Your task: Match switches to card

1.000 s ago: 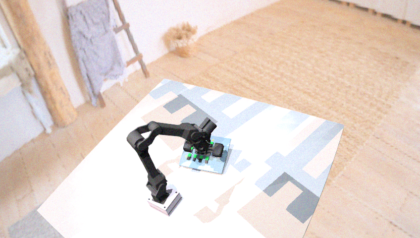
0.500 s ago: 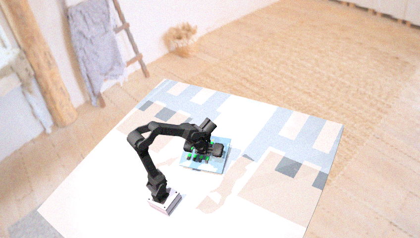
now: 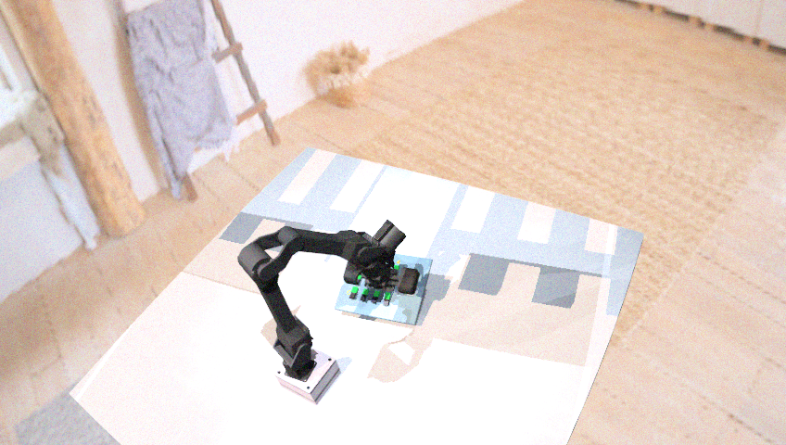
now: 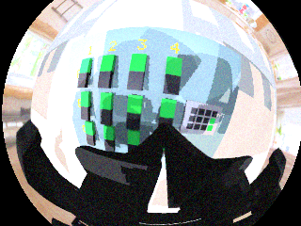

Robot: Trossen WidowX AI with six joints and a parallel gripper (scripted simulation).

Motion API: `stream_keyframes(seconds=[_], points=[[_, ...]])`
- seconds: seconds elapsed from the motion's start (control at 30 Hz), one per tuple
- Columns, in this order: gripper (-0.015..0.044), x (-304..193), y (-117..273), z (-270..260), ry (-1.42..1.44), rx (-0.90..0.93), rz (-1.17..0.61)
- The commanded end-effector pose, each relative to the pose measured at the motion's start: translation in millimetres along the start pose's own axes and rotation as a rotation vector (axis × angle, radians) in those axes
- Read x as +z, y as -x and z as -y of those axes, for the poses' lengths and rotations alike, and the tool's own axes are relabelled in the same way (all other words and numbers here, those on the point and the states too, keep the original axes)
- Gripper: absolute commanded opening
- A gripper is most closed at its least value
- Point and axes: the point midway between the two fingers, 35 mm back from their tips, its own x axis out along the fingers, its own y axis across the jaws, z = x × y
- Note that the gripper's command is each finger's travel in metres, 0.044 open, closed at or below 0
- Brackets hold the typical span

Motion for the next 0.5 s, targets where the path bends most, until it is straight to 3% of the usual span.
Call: stream_keyframes(seconds=[0.0, 0.47], points=[[0.0, -0.5, -1.3, -0.1, -0.005, -0.001, -0.001], [0.0, -0.5, -3.1, -0.1, -0.005, -0.001, -0.001]])
